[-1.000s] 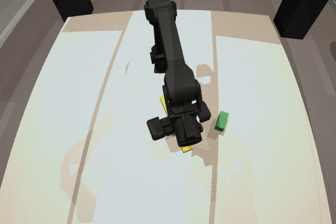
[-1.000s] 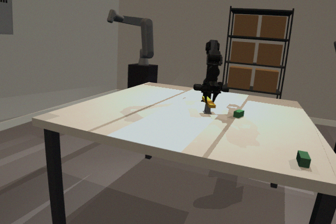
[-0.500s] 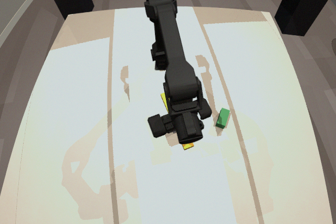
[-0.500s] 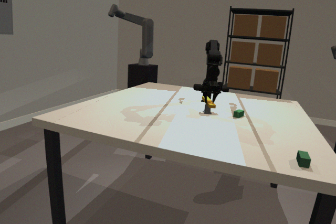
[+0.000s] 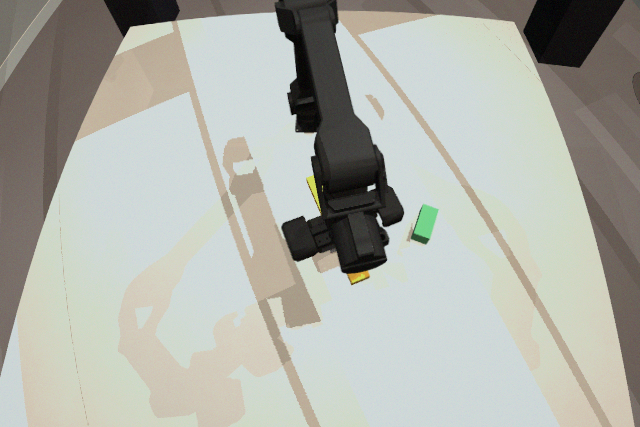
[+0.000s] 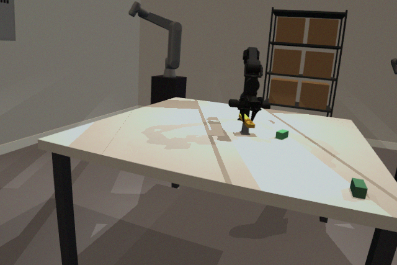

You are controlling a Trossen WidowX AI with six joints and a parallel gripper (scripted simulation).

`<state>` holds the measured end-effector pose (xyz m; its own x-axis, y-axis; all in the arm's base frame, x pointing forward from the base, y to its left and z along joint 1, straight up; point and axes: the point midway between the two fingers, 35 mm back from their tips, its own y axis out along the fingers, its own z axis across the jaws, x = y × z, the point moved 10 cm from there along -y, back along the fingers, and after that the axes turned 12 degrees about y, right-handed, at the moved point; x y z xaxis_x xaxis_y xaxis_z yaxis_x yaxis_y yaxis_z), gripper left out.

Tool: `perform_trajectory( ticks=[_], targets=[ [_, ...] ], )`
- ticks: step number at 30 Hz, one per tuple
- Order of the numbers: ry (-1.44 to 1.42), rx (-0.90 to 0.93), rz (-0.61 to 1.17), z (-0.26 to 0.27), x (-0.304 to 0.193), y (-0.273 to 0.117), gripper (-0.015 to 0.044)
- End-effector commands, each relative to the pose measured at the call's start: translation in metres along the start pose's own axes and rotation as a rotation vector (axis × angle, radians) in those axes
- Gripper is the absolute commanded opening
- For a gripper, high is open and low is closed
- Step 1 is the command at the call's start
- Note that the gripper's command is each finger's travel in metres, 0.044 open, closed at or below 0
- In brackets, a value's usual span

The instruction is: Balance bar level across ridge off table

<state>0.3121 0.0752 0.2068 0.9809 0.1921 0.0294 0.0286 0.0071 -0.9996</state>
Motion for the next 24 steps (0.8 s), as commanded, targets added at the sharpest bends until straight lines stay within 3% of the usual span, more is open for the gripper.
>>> perform_trajectory(
  ticks=[1, 12, 21, 24],
  targets=[
    [0.000, 0.000, 0.000, 0.0000, 0.0000, -0.0001, 0.0185],
    [0.000, 0.000, 0.000, 0.0000, 0.0000, -0.0001, 0.0185],
    [0.000, 0.000, 0.000, 0.0000, 0.0000, -0.0001, 0.0421],
    [0.000, 0.000, 0.000, 0.0000, 0.0000, -0.0001, 0.0440]
  ],
)
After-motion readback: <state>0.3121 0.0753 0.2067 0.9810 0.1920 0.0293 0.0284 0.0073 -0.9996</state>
